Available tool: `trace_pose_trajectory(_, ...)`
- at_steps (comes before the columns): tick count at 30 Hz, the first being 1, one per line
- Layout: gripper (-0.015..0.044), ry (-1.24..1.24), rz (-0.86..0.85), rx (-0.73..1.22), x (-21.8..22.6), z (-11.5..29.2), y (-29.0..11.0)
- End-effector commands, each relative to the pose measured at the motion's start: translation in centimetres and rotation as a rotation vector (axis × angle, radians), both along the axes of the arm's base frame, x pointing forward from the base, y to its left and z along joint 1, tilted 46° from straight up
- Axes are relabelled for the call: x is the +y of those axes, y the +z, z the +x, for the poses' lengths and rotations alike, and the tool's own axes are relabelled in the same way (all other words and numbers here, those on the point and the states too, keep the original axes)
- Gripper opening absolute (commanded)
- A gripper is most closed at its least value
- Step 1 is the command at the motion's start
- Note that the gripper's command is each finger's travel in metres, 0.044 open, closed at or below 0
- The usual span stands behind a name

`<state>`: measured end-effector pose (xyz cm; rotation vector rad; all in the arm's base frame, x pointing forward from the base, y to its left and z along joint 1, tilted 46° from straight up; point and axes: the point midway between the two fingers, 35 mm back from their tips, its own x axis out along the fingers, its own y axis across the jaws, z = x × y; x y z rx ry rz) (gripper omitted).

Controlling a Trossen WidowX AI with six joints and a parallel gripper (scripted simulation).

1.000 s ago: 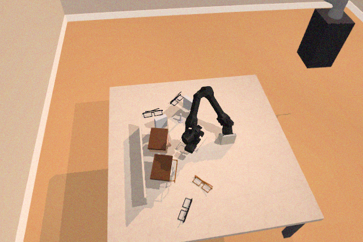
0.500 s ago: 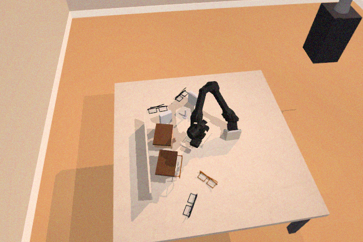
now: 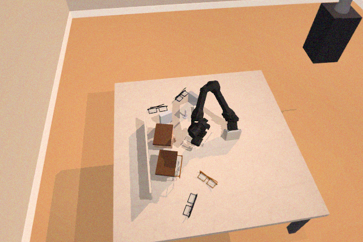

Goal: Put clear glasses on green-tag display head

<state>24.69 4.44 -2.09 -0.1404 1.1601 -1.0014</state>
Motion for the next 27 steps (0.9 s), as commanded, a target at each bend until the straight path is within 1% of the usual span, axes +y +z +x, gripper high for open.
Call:
trace_pose_trajectory(1,0.0107,0.003,0.014,-0.013,2.6,0.6,1.5)
trace_pose_trajectory(3,0.0107,0.002,0.014,-0.013,3.5,0.6,2.1)
trace_pose_trajectory(7,0.0107,0.002,0.014,-0.013,3.7,0.6,2.2)
trace_pose_trajectory(10,0.0186,0.012,0.009,-0.014,3.1,0.6,1.8)
trace_pose_trajectory(11,0.0200,0.012,0.009,-0.014,3.1,0.6,1.8)
trace_pose_trajectory(17,0.0200,0.012,0.009,-0.014,3.1,0.6,1.8)
trace_pose_trajectory(20,0.0200,0.012,0.013,-0.004,3.2,0.1,2.5)
trace_pose_trajectory(22,0.0147,0.012,0.013,-0.004,3.2,0.1,2.5)
trace_pose_trajectory(23,0.0140,0.012,0.013,-0.004,3.2,0.1,2.5)
trace_pose_trajectory(27,0.0140,0.012,0.013,-0.004,3.2,0.1,2.5)
